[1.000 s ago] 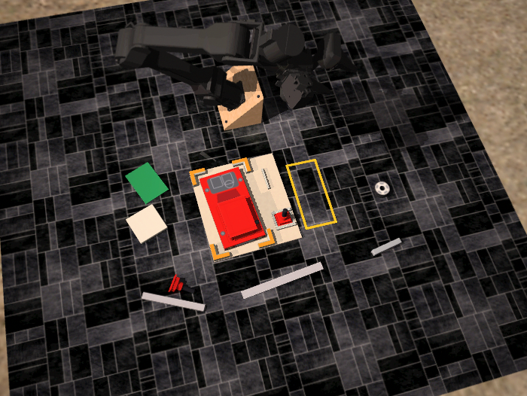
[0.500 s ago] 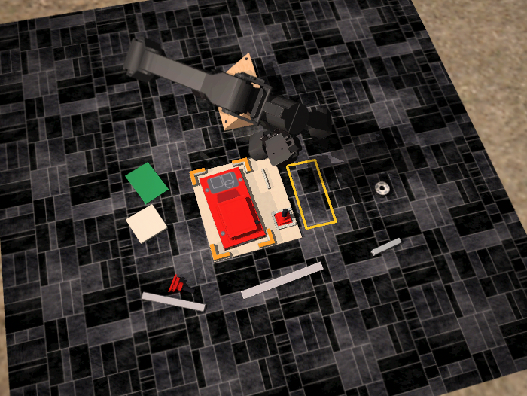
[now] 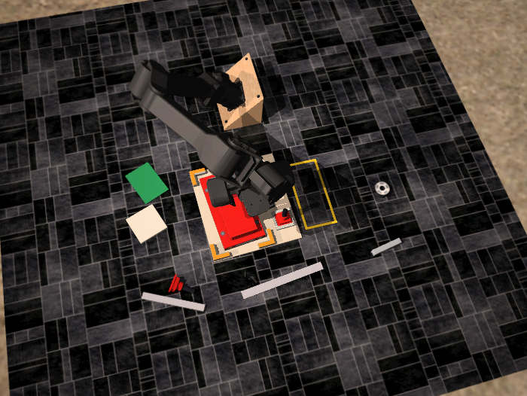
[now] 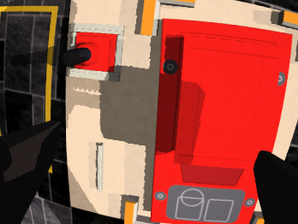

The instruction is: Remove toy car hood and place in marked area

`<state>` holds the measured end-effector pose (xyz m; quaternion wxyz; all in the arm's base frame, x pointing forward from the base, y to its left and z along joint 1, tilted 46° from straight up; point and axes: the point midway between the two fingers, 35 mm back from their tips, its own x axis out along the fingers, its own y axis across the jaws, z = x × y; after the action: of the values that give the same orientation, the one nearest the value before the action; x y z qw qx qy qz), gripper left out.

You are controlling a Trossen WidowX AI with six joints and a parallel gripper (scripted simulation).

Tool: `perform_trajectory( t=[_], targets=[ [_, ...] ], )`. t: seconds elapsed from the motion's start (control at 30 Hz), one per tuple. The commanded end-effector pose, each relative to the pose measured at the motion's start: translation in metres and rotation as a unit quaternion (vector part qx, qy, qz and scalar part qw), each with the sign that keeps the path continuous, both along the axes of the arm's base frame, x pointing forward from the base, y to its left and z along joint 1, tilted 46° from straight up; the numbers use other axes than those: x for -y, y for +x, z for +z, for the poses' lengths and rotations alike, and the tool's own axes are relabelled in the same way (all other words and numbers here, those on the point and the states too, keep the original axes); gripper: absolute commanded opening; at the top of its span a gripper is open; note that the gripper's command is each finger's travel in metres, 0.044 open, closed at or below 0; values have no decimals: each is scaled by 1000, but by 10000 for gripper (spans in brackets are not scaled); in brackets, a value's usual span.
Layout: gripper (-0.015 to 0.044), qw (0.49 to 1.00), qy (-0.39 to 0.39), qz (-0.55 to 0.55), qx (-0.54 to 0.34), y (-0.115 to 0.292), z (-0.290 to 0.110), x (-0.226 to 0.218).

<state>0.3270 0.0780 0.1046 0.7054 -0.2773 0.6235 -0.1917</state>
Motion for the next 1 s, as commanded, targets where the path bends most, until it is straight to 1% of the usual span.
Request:
perform_trajectory(
  t=[0.0, 0.07, 0.97],
  targets=[
    [440, 998, -51, 9, -41, 6, 9, 30],
    [440, 997, -61, 11, -50, 7, 10, 35],
    [440, 997, -60, 11, -50, 10, 3, 45]
  ],
)
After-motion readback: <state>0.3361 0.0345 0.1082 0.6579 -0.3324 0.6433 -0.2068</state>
